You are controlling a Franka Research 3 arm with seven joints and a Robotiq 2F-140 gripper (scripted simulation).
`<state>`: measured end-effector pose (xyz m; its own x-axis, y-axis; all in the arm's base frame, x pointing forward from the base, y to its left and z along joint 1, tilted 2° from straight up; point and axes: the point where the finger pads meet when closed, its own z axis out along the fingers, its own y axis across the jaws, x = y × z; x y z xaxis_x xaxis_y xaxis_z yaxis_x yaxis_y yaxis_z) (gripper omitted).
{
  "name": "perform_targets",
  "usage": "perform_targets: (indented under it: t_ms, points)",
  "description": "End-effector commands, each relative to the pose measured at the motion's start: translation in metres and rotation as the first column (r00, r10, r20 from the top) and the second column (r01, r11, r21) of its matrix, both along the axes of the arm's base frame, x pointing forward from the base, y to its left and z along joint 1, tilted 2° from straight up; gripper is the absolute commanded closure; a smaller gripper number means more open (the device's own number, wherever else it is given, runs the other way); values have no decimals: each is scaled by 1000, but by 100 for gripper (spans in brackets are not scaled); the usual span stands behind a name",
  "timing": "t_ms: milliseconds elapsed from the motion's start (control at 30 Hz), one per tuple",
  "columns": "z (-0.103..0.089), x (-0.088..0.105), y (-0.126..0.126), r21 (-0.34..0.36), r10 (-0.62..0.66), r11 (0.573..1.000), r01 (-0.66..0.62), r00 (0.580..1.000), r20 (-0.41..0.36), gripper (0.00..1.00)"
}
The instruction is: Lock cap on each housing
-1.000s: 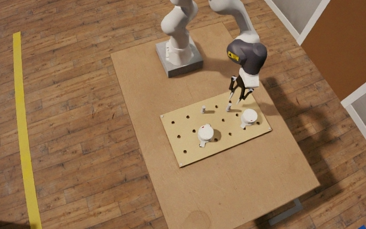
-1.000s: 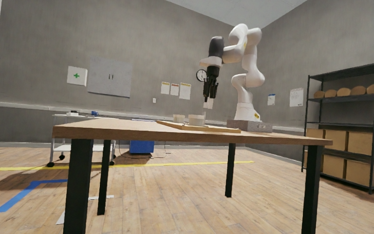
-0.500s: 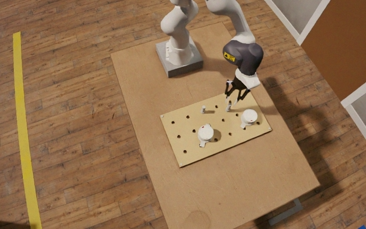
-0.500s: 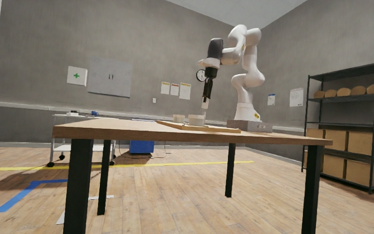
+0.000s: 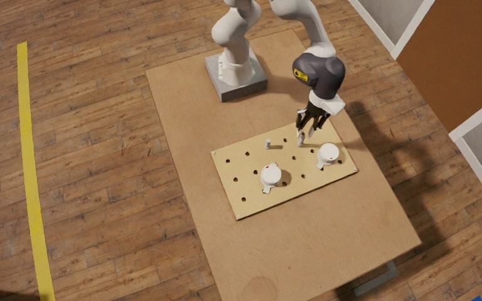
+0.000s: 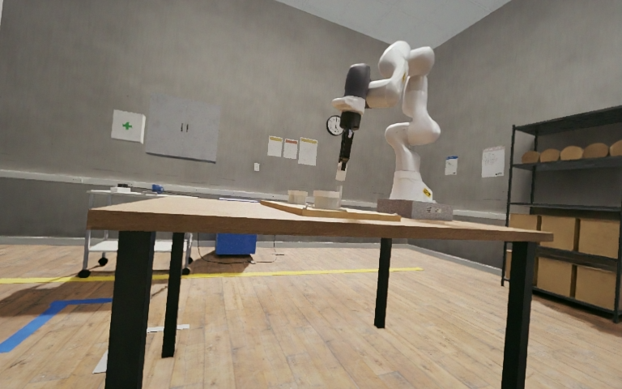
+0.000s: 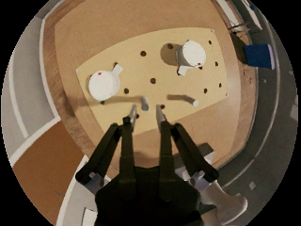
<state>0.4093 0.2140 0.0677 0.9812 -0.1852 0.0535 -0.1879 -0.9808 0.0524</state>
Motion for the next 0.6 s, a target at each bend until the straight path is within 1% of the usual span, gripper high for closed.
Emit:
perform_targets:
  t_ms: [0, 167, 567]
  points:
    - [1, 1, 0, 52, 267, 963, -264, 962, -56, 64]
    - [1, 1, 0, 71, 349, 936, -344, 935, -70, 64]
    - [1, 1, 0, 71, 349, 936, -344, 935, -70, 64]
